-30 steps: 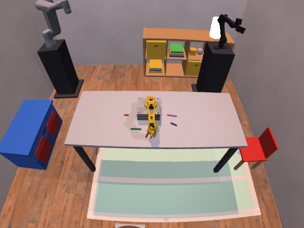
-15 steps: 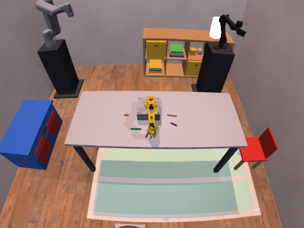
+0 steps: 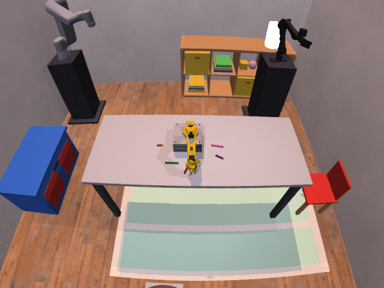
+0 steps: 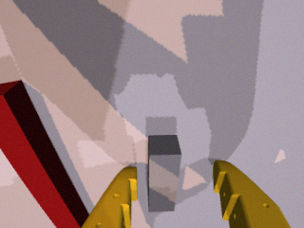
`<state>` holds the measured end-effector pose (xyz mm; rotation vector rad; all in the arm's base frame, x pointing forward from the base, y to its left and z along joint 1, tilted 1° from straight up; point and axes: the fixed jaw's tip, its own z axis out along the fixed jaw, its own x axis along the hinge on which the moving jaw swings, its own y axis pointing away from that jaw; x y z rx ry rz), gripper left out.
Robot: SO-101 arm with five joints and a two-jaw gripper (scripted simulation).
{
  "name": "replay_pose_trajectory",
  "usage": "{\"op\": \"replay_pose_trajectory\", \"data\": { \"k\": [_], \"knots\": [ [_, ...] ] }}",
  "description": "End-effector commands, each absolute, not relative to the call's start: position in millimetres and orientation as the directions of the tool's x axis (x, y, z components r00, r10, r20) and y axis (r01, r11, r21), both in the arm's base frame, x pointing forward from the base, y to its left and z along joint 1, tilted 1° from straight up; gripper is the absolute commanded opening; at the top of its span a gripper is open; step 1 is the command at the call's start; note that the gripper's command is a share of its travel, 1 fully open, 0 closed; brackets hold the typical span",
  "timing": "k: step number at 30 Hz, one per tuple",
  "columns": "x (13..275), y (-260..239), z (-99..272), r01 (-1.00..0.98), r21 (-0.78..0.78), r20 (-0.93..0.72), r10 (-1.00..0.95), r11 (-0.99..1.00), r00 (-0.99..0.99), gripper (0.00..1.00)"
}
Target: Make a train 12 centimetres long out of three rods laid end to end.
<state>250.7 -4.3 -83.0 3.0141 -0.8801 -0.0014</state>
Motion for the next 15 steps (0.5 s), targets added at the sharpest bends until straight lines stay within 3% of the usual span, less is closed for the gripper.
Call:
{"op": "replay_pose_trajectory", "data": {
  "k": [1, 15],
  "knots": [
    [251.8, -3.1, -84.9, -0.530, -0.003, 0.004, -0.530, -0.848, 0.848, 0.17],
    [251.8, -3.1, -84.9, -0.530, -0.003, 0.004, -0.530, -0.848, 0.848, 0.08]
  ]
}}
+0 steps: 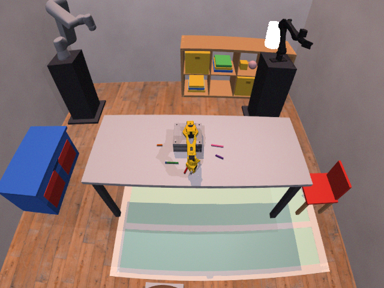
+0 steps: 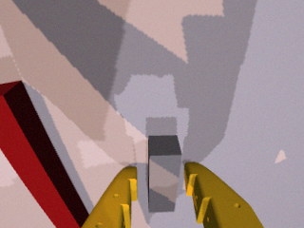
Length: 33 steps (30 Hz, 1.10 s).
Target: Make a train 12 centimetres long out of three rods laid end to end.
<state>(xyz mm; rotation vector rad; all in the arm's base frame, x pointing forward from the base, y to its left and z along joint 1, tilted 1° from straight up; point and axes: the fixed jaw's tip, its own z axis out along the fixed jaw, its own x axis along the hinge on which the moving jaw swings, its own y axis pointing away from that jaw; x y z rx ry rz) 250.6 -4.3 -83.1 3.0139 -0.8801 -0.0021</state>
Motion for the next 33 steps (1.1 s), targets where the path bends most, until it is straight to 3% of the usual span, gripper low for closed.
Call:
{"op": "replay_pose_trajectory", "data": {
  "k": [1, 16, 33],
  "knots": [
    [251.8, -3.1, -84.9, -0.530, -0.003, 0.004, -0.530, -0.848, 0.848, 0.07],
    [251.8, -3.1, -84.9, -0.530, -0.003, 0.004, -0.530, -0.848, 0.848, 0.01],
    [251.8, -3.1, -84.9, -0.530, -0.003, 0.004, -0.530, -0.848, 0.848, 0.00]
  ]
}}
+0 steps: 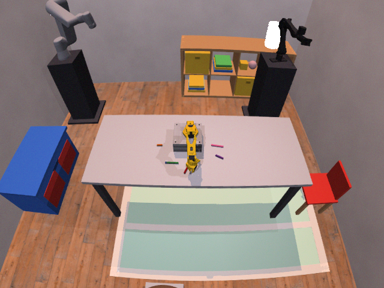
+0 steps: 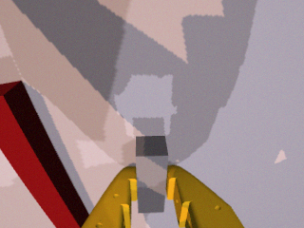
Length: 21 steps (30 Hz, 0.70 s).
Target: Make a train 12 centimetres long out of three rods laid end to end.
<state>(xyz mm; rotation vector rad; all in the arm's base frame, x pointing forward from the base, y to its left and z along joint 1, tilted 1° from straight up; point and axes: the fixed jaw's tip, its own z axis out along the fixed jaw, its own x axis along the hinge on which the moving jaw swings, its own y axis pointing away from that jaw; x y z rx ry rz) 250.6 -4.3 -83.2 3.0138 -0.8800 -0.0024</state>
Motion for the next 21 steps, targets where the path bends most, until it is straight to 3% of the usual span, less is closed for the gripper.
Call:
{"op": "replay_pose_trajectory", "data": {
  "k": [1, 21],
  "knots": [
    [251.8, -3.1, -84.9, -0.530, -0.003, 0.004, -0.530, -0.848, 0.848, 0.00],
    [252.8, -2.3, -77.1, -0.530, -0.003, 0.004, -0.530, -0.848, 0.848, 0.00]
  ]
}}
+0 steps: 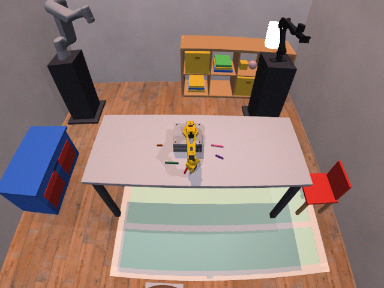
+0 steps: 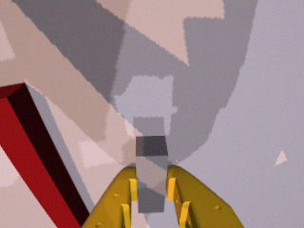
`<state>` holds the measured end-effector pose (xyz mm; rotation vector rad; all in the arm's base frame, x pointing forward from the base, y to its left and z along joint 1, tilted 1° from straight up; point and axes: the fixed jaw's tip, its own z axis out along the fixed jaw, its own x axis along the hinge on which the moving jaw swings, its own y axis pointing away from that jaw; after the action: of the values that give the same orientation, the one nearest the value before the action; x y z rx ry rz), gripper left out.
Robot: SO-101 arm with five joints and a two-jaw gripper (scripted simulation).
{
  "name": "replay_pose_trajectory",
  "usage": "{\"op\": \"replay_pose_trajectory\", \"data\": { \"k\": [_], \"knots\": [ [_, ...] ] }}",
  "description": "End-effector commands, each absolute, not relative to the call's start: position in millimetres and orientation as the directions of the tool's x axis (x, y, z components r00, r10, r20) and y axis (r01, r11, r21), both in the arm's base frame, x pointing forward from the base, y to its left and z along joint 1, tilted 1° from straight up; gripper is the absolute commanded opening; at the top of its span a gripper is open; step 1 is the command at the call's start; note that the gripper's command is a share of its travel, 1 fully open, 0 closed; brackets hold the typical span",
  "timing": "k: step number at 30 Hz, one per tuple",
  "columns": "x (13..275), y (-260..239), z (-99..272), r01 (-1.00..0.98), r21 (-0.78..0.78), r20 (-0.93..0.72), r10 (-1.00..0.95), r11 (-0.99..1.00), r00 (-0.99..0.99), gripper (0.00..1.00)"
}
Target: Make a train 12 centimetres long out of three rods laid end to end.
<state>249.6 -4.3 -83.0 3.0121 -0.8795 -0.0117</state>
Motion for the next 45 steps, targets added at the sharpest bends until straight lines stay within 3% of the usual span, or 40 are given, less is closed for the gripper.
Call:
{"op": "replay_pose_trajectory", "data": {
  "k": [1, 14, 27, 34, 45],
  "knots": [
    [253, -2, -75, -0.530, -0.003, 0.004, -0.530, -0.848, 0.848, 0.00],
    [254, 0, -50, -0.530, -0.003, 0.004, -0.530, -0.848, 0.848, 0.00],
    [253, -3, -48, -0.561, -0.003, 0.004, -0.561, -0.828, 0.828, 0.00],
    [243, -18, -49, -0.703, -0.004, 0.005, -0.703, -0.711, 0.711, 0.00],
    [210, -51, -53, -0.948, -0.008, 0.005, -0.948, -0.319, 0.319, 0.00]
  ]
}}
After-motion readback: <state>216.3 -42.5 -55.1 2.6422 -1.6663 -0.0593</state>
